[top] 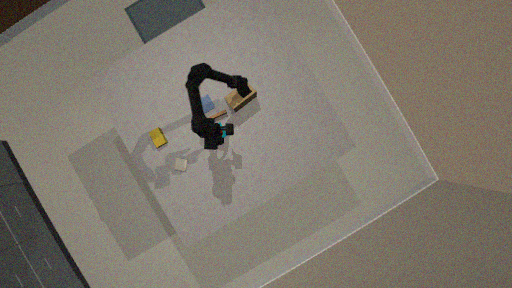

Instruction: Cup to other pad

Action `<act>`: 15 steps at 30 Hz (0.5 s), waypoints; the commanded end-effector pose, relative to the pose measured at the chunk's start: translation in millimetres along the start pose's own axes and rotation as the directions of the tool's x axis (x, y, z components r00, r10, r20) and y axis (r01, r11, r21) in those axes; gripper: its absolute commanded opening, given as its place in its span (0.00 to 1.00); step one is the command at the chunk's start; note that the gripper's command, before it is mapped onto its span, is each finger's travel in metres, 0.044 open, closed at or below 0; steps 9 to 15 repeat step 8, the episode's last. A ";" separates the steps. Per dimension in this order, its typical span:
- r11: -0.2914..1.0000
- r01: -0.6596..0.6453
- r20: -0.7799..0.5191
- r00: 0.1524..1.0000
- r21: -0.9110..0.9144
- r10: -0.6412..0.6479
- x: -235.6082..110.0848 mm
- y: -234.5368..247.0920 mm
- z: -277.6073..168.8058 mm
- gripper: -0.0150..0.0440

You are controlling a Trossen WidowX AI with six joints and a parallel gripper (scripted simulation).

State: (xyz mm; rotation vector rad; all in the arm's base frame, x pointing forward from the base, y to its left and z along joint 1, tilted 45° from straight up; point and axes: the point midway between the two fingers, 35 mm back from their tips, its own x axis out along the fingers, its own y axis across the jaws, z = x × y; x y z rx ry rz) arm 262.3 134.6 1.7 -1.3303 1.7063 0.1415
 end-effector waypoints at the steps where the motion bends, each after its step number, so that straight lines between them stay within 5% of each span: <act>1: 1.000 -0.005 0.006 1.000 0.011 0.005 -13.5 -0.1 -0.2 1.00; 15: 1.000 0.001 0.004 1.000 0.001 -0.001 -8.5 0.7 -0.1 1.00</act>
